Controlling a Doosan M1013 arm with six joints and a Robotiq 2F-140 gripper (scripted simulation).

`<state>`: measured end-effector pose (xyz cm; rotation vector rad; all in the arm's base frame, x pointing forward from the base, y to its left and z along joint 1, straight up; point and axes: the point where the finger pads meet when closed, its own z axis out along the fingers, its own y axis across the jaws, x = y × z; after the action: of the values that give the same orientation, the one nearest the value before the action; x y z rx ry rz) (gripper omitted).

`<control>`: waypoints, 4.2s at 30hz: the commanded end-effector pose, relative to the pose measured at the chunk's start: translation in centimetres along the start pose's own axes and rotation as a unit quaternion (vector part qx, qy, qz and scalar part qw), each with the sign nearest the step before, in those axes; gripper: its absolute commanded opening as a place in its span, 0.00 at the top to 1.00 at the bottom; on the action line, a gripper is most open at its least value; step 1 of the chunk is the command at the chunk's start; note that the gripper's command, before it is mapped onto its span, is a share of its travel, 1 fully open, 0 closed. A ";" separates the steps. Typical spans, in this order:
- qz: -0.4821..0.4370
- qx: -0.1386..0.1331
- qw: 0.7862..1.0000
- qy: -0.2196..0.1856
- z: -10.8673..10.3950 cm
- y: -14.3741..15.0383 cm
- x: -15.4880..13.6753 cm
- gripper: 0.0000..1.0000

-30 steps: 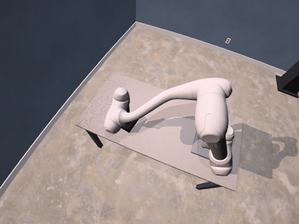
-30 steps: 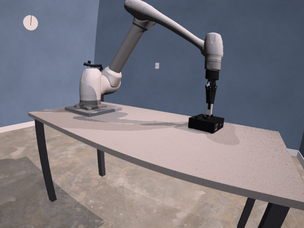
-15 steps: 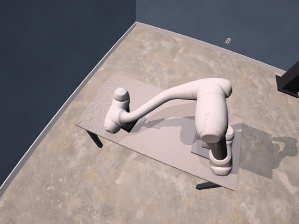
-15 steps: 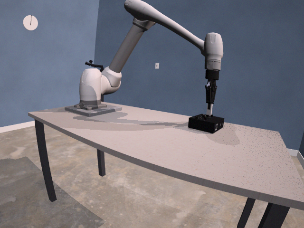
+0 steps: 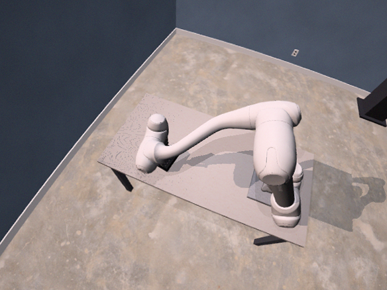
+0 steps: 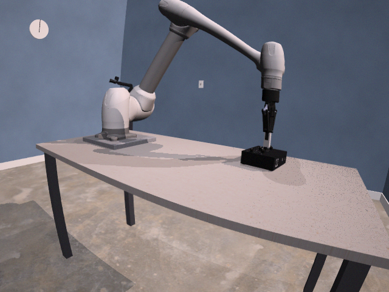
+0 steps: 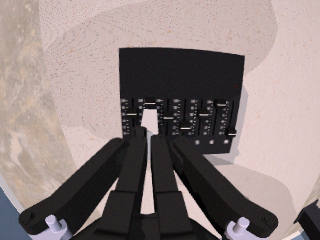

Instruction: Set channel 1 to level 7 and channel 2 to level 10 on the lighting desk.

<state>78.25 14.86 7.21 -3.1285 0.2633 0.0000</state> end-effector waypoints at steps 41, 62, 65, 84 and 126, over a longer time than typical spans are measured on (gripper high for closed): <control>0.000 0.000 1.000 0.000 -4.0 0.0 -0.2 0.90; 0.000 0.000 1.000 0.000 -7.7 0.0 -0.2 0.00; 0.000 0.000 1.000 0.000 -8.9 0.0 -0.2 0.00; 0.000 0.000 1.000 0.000 -10.5 0.0 -0.2 0.00; 0.000 0.000 1.000 0.000 -10.5 0.0 -0.2 0.00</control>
<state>78.03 14.87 17.74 -3.1284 0.2633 0.0000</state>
